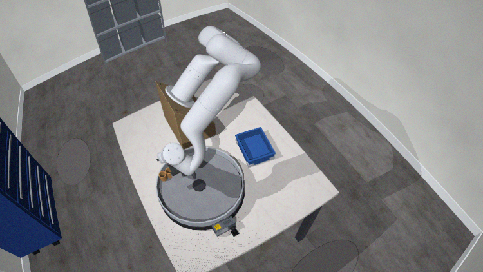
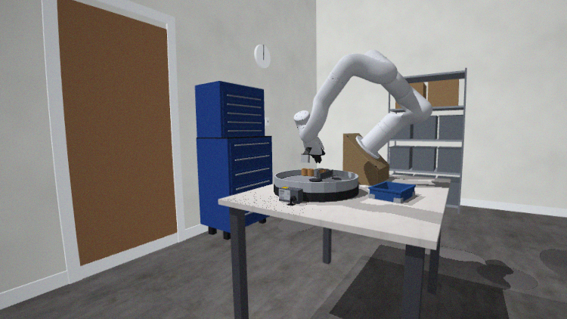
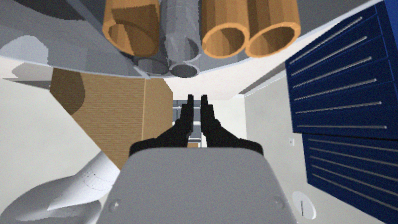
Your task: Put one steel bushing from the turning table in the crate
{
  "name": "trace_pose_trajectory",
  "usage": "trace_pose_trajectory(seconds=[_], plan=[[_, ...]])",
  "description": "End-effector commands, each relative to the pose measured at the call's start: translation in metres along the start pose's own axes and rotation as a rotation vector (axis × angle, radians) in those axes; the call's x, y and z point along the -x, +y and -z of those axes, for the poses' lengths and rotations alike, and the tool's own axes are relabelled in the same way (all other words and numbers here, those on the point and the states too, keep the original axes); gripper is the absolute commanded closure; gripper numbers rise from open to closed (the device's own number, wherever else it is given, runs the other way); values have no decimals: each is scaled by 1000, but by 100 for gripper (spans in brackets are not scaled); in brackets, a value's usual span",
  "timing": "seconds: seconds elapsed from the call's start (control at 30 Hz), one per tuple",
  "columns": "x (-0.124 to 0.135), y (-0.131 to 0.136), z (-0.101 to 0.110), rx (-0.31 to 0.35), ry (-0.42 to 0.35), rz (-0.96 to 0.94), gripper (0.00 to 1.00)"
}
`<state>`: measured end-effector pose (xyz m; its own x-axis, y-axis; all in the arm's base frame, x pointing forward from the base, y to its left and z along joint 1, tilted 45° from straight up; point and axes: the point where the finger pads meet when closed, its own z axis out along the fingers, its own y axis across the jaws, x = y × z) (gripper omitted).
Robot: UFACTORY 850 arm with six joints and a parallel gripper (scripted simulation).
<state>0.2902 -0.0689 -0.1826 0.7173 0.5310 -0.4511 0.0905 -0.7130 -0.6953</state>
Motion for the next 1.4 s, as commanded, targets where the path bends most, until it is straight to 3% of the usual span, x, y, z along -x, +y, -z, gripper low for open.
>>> trace_pose_trajectory(seconds=[0.0,1.07,1.37], plan=[[-1,1,-1,-5,-18,-1,90],[-3,1,0,-14,-15,4,90],[-18,0,-18,-14,-15,4,90]])
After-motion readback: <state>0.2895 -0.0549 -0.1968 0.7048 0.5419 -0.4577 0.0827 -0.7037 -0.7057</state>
